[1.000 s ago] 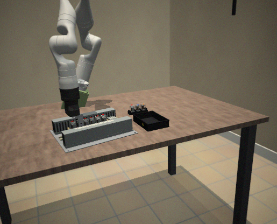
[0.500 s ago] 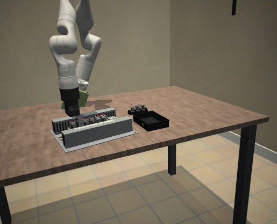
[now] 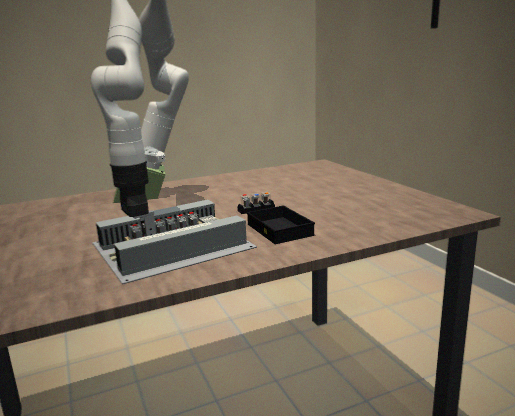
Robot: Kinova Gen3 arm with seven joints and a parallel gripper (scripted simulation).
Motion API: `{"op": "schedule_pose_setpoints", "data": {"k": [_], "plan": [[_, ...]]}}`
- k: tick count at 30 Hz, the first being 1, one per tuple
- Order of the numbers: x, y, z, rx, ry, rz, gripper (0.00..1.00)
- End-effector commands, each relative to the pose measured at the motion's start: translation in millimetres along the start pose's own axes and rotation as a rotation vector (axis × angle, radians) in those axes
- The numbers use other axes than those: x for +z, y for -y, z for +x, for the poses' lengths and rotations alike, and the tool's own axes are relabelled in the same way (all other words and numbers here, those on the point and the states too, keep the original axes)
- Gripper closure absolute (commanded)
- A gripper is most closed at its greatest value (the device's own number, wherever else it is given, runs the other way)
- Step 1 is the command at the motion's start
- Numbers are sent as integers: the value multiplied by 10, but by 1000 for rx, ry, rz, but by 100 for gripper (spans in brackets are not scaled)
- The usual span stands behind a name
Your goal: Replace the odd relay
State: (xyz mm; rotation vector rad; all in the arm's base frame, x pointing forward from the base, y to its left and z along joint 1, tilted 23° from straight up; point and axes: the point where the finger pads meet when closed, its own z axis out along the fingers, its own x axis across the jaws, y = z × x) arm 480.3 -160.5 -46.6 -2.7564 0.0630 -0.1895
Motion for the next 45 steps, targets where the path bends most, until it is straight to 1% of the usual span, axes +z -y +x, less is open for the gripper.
{"op": "schedule_pose_setpoints", "data": {"k": [1, 14, 16, 17, 31, 33, 34, 45], "plan": [[-19, -5, 8, 0, -2, -2, 100], [-71, -5, 9, -1, 3, -2, 100], [-71, -5, 9, -1, 3, -2, 100], [-25, -2, 7, 0, 0, 0, 100], [-81, -2, 7, -1, 3, -2, 100], [-81, -2, 7, -1, 3, -2, 100], [-34, 1, 7, -1, 1, 0, 100], [-78, 0, 7, -1, 3, -2, 100]]}}
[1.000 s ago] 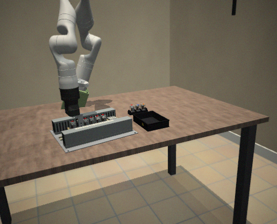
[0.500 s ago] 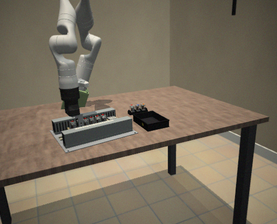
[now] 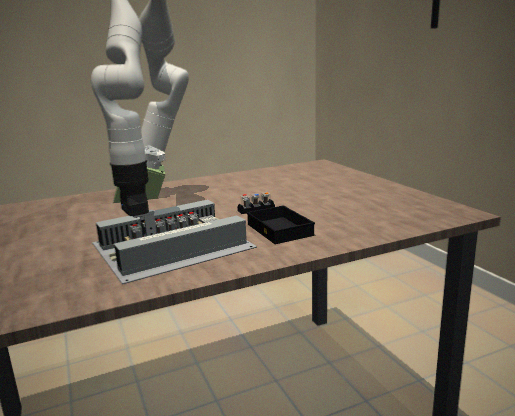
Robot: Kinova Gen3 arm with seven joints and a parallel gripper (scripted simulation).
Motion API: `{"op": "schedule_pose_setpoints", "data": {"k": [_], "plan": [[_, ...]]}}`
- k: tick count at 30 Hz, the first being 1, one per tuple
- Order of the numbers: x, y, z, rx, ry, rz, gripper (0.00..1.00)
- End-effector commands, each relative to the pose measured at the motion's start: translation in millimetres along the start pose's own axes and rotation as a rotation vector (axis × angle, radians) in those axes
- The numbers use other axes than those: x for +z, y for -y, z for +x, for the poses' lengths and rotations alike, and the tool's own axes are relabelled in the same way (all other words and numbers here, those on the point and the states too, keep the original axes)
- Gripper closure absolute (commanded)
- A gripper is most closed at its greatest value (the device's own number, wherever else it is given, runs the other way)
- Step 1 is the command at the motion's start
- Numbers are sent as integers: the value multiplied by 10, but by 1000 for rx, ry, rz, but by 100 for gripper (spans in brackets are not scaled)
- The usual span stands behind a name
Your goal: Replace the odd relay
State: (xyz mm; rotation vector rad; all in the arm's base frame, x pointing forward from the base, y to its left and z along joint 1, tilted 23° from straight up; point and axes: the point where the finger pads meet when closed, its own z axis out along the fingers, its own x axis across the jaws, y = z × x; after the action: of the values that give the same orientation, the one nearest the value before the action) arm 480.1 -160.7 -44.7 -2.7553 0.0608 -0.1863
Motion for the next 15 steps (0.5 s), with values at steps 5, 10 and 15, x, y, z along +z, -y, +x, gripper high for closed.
{"op": "schedule_pose_setpoints", "data": {"k": [5, 10, 15], "plan": [[-72, -6, 7, 0, 1, -3, 100], [-37, -4, 7, 0, -1, -2, 100], [-57, -5, 7, 0, 0, -3, 100]]}}
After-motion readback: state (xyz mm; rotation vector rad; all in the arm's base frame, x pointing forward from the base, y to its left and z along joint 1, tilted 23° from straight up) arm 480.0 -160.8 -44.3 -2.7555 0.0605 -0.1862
